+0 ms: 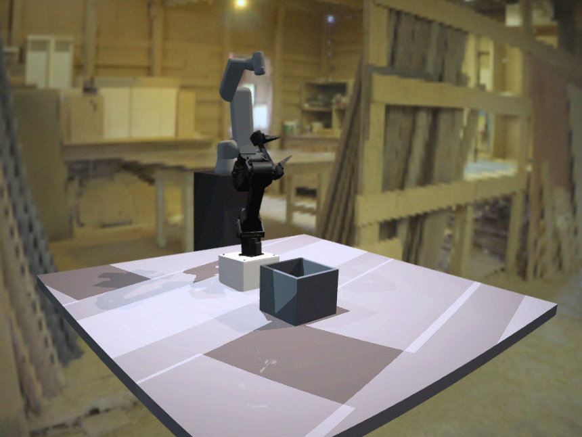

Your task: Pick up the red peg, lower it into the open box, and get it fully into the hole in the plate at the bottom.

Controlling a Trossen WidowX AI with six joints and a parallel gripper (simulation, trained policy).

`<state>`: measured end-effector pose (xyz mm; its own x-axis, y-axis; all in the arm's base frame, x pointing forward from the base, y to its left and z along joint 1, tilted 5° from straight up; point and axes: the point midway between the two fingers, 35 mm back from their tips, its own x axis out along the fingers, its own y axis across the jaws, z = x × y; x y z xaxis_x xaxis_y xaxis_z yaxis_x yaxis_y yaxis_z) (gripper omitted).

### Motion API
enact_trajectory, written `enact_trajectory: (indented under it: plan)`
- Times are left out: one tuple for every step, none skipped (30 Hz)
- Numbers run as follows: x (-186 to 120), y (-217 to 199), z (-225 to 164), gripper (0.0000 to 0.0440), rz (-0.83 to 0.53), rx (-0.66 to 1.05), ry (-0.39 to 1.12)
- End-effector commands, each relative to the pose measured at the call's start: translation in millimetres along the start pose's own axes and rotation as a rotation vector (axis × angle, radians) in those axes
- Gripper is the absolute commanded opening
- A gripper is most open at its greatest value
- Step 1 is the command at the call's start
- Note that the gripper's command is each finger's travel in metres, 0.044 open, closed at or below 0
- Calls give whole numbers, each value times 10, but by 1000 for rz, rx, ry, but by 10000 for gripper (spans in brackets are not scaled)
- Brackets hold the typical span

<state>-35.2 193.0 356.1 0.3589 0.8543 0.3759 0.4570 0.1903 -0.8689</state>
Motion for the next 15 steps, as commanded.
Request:
enact_trajectory:
  plan:
    - [19, -13, 32, 415, 0, 10, -3]
    - [41, -27, 66, 426, 0, 34, -7]
    - [63, -40, 91, 434, -2, 69, -10]
    - [86, -53, 108, 440, -3, 104, -11]
    - [110, -68, 122, 440, -5, 139, -12]
    - [136, -83, 134, 440, -5, 174, -12]
    - [164, -97, 145, 440, -5, 209, -12]
    - [192, -111, 154, 440, -5, 244, -12]
    - [220, -124, 163, 440, -4, 280, -11]
    - [249, -137, 172, 440, -2, 315, -11]
    - [278, -148, 179, 440, 0, 350, -11]
    - [308, -159, 186, 440, 2, 385, -11]
    - [338, -168, 193, 440, 4, 420, -10]
    - [368, -176, 199, 440, 7, 455, -10]
    - [399, -183, 205, 440, 11, 490, -9]
